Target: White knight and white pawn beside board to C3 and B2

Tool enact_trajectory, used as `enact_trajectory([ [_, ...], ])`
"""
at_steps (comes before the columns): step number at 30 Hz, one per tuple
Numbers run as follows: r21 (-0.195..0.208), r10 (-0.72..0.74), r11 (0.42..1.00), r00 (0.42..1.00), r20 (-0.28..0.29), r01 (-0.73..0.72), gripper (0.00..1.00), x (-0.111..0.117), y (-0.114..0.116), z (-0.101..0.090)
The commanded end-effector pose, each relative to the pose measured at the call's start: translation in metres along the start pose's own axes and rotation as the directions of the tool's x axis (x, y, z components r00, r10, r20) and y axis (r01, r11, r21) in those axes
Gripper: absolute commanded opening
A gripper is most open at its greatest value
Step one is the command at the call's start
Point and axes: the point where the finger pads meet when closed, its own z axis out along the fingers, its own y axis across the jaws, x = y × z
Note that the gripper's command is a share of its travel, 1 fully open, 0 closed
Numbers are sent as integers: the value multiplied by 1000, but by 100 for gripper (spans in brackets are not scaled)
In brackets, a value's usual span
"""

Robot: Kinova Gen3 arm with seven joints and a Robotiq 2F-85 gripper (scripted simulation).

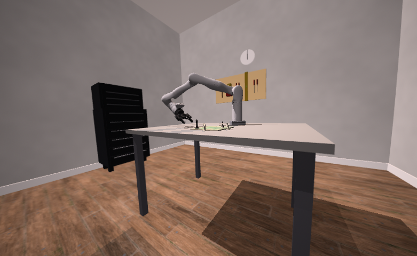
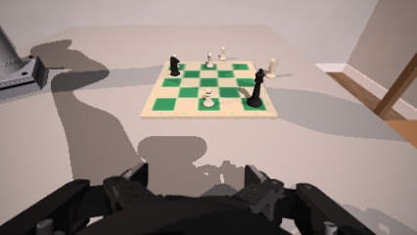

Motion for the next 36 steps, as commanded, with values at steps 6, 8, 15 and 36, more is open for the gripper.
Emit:
enact_trajectory([
  [6,-1,-1,1000,1000,1,1,100,1,0,-1],
  [8,-1,-1,1000,1000,1,1,100,1,0,-1],
  [15,-1,-1,1000,1000,1,1,100,1,0,-1],
  [36,-1,-1,1000,1000,1,1,100,14,0,-12],
])
